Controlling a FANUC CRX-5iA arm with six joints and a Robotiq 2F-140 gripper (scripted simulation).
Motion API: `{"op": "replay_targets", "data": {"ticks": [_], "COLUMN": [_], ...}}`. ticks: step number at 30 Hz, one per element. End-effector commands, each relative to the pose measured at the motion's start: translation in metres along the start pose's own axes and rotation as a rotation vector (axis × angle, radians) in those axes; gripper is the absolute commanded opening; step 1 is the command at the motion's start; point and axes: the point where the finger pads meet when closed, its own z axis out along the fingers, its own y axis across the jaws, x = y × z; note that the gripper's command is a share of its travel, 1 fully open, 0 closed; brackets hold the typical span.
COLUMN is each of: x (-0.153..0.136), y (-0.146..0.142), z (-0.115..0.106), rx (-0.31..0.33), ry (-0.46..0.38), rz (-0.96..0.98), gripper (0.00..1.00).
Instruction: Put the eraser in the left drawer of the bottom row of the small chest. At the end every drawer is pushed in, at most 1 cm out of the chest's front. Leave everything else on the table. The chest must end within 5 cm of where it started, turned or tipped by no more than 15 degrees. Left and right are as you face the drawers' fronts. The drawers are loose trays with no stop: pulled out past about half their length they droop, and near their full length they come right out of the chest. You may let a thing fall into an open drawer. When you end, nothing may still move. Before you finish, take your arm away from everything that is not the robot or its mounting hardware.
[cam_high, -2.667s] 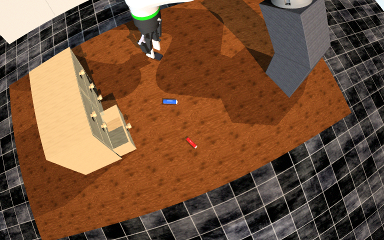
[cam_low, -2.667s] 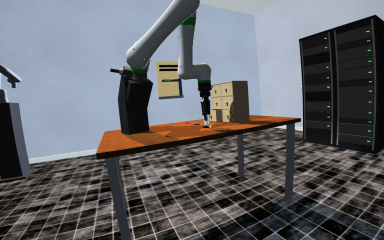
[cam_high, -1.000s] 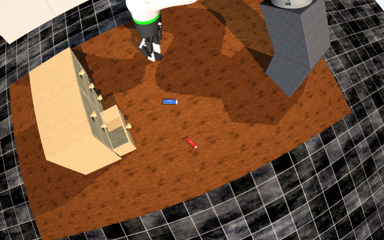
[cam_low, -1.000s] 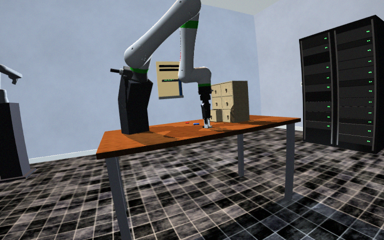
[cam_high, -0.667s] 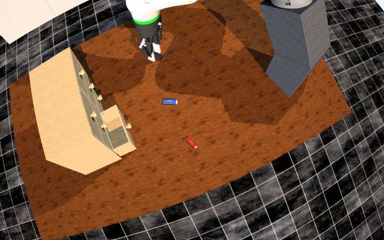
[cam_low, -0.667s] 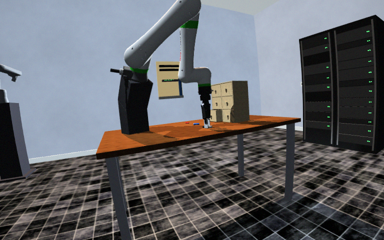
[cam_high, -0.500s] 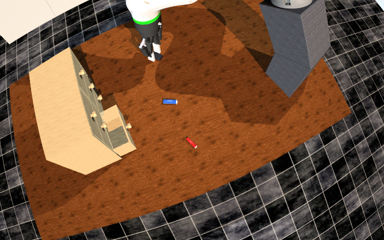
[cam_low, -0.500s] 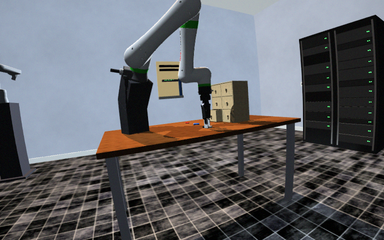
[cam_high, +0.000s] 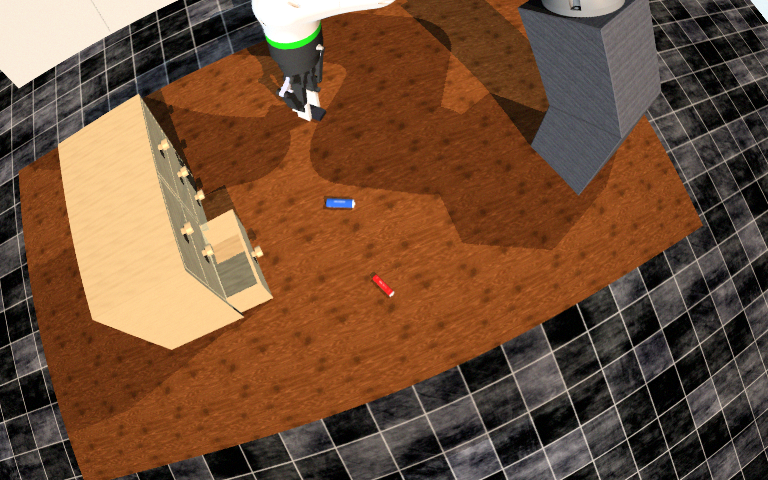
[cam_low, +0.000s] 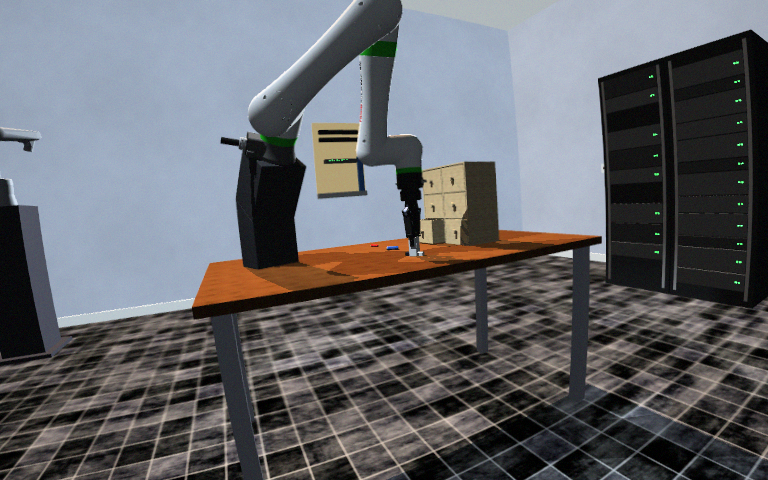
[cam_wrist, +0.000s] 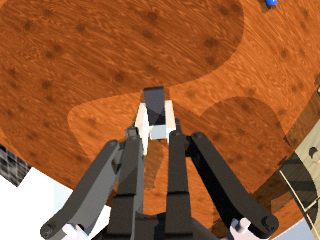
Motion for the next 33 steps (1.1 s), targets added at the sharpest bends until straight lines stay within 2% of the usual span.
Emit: {"op": "replay_targets", "data": {"ticks": [1, 12, 15, 24, 33], "x": [0.000, 0.000, 0.000, 0.000, 0.000], "y": [0.000, 0.000, 0.000, 0.000, 0.000], "z": [0.000, -0.003, -0.016, -0.086, -0.100], "rx": [0.000, 0.000, 0.000, 0.000, 0.000], "ry": [0.000, 0.000, 0.000, 0.000, 0.000], "rz": [0.000, 0.000, 0.000, 0.000, 0.000], "gripper": [0.11, 0.11, 0.11, 0.11, 0.11]}}
